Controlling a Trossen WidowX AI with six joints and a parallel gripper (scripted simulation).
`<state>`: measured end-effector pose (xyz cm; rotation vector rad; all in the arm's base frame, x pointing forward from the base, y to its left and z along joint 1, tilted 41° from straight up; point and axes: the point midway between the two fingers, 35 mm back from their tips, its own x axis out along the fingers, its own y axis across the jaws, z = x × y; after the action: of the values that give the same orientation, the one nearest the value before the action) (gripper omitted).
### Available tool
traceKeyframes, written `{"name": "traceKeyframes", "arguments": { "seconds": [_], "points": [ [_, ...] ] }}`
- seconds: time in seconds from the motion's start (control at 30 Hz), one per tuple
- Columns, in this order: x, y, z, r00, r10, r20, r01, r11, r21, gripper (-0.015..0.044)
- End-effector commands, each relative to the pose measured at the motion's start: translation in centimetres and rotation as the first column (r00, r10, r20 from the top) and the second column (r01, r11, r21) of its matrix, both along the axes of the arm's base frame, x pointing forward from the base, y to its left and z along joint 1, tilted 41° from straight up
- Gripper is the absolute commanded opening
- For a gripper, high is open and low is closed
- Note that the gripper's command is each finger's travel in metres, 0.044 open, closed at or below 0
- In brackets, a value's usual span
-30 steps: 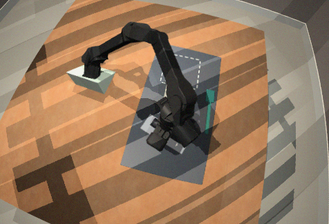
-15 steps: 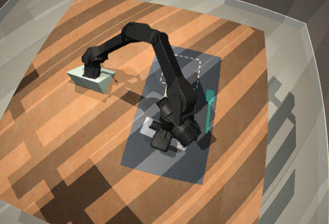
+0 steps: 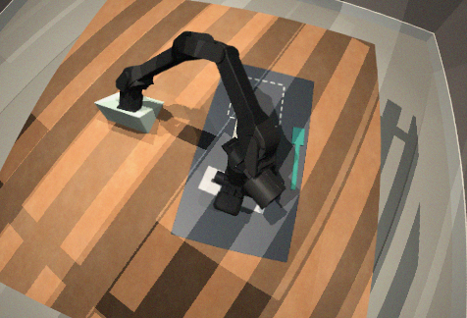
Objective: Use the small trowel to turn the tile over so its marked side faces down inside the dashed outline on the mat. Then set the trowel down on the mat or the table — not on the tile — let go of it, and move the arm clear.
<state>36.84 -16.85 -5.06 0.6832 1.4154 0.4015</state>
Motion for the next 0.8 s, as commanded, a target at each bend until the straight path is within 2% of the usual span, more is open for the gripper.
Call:
{"name": "traceKeyframes", "arguments": {
  "seconds": [0.0,0.13,0.3,0.77],
  "points": [
    [0.0,0.0,-0.1,1.0,0.003,0.002,-0.003,1.0,0.0,0.027],
    [0.0,-0.1,0.1,1.0,0.004,0.003,-0.004,1.0,-0.001,0.027],
    [-0.9,-2.7,3.5,1.0,0.02,0.015,-0.02,1.0,-0.004,0.027],
    [-0.6,-2.1,2.6,1.0,0.009,0.006,-0.009,1.0,-0.002,0.027]
  ]
}}
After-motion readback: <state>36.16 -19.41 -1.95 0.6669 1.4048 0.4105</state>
